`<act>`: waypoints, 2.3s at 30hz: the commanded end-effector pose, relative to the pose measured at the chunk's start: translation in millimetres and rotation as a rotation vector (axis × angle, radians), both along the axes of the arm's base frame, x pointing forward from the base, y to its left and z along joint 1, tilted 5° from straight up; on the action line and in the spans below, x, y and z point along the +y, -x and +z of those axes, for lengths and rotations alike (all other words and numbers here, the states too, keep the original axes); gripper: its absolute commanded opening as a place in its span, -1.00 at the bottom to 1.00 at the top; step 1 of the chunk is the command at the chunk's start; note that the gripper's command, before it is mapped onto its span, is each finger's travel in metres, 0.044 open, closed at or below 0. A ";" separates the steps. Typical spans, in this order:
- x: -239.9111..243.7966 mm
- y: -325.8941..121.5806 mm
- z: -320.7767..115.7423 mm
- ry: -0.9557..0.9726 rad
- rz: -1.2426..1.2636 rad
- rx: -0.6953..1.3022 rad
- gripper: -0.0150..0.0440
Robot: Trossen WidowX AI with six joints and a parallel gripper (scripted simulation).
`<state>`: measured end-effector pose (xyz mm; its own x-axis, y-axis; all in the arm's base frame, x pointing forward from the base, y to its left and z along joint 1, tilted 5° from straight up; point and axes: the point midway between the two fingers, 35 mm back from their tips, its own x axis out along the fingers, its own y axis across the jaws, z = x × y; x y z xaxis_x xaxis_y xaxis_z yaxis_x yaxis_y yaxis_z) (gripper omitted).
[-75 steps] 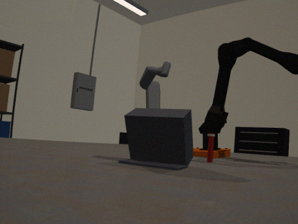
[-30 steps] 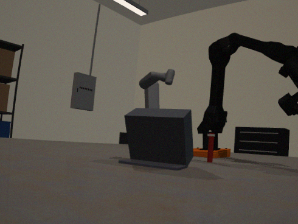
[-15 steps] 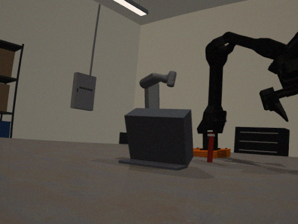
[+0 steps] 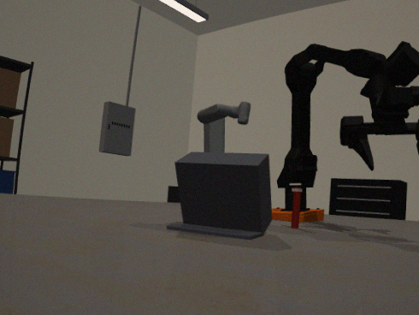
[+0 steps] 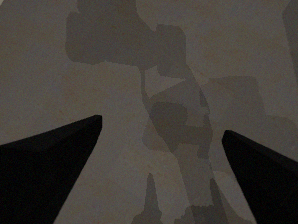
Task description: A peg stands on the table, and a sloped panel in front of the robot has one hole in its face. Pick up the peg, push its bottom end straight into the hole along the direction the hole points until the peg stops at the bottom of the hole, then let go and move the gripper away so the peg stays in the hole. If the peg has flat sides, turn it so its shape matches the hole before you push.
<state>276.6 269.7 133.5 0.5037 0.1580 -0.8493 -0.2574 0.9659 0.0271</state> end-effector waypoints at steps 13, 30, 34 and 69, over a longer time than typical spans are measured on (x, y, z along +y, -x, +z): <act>-55.3 -6.7 -4.4 0.227 0.241 0.069 1.00; -110.9 -2.8 -8.3 0.403 0.515 0.176 1.00; -123.2 -0.3 -8.8 0.433 0.582 0.204 1.00; -187.6 23.0 -16.8 0.515 0.999 0.350 1.00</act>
<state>254.2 82.3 122.1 0.0837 -0.0537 -0.9950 -0.9603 0.2623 -0.0949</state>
